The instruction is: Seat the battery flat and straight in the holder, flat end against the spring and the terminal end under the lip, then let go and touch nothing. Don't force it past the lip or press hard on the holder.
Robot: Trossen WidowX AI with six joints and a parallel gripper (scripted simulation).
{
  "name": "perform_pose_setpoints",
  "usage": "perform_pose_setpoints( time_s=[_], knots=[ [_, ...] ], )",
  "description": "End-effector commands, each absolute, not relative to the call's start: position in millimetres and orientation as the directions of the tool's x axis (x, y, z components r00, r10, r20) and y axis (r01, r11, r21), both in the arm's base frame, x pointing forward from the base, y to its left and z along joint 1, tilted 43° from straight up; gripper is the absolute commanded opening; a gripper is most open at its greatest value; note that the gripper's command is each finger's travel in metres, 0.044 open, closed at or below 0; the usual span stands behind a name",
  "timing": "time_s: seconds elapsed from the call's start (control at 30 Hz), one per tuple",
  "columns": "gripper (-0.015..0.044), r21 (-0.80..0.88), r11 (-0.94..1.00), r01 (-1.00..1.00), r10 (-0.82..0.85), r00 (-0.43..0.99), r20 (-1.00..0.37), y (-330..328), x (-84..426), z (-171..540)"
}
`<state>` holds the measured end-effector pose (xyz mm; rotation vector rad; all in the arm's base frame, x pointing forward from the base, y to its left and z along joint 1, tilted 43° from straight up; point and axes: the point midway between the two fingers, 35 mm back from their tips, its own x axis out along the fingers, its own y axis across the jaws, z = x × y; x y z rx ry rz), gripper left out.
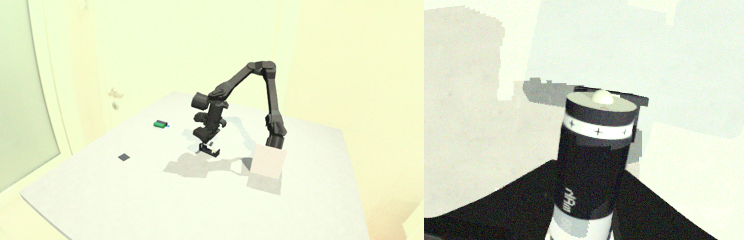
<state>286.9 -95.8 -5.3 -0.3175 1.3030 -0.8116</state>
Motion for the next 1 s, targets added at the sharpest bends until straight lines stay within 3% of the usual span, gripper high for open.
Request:
perform_pose_setpoints(
  time_s=[0.0,0.97],
  knots=[
    [0.0077,-0.634,0.692,0.346,-0.695,0.079,-0.715,-99.9,285.2,-6.9],
    [0.0077,-0.625,0.706,0.333,-0.703,0.23,-0.672,-109.7,281.0,-21.4]
  ],
)
